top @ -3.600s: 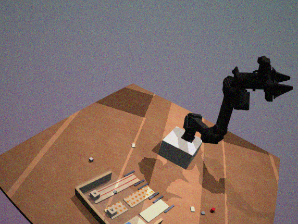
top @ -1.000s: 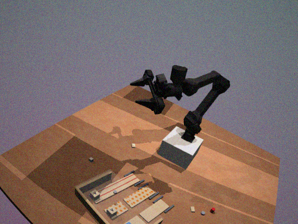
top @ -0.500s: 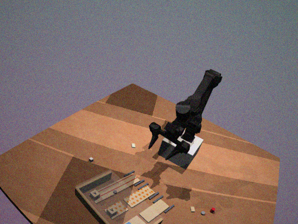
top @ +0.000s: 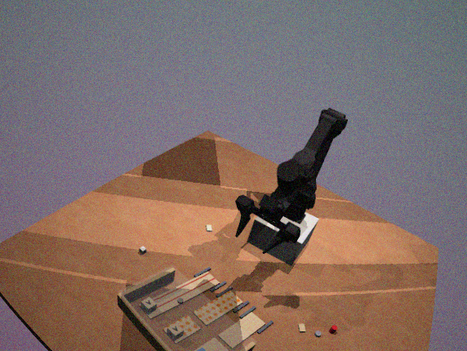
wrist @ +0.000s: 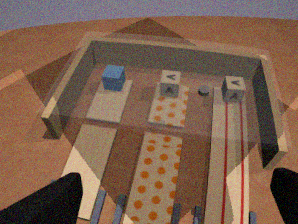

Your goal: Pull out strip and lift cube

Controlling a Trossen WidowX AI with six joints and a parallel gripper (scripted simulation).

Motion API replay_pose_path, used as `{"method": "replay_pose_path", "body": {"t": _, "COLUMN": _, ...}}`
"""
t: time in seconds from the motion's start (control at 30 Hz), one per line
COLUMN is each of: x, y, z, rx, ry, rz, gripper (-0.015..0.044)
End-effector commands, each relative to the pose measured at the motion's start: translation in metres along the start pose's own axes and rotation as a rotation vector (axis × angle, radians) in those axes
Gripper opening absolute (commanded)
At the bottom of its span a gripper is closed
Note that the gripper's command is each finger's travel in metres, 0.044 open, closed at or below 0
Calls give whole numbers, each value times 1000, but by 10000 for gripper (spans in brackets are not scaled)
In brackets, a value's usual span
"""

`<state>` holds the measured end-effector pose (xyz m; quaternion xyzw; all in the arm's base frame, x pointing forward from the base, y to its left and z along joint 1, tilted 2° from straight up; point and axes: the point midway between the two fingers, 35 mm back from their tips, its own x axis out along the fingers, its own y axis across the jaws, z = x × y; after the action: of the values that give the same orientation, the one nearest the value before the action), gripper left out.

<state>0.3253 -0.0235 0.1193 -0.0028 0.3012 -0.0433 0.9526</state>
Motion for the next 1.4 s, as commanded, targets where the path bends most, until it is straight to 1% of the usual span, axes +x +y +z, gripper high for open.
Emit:
{"method": "replay_pose_path", "body": {"t": 0.0, "x": 0, "y": 1, "z": -1, "rx": 4, "ry": 2, "rz": 6, "gripper": 400}}
{"method": "replay_pose_path", "body": {"t": 0.1, "x": 10, "y": -5, "z": -1, "rx": 13, "ry": 75, "rz": -8, "gripper": 321}}
{"method": "replay_pose_path", "body": {"t": 0.3, "x": 49, "y": -31, "z": -11, "rx": 59, "ry": 374, "rz": -55, "gripper": 164}}
{"method": "replay_pose_path", "body": {"t": 0.5, "x": 80, "y": -59, "z": -33, "rx": 124, "ry": 673, "rz": -88, "gripper": 6}}
{"method": "replay_pose_path", "body": {"t": 0.67, "x": 98, "y": -82, "z": -58, "rx": 186, "ry": 912, "rz": -102, "gripper": 0}}
{"method": "replay_pose_path", "body": {"t": 0.73, "x": 103, "y": -83, "z": -59, "rx": 195, "ry": 941, "rz": -102, "gripper": 0}}
{"method": "replay_pose_path", "body": {"t": 1.37, "x": 118, "y": -83, "z": -76, "rx": 196, "ry": 944, "rz": -102, "gripper": 0}}
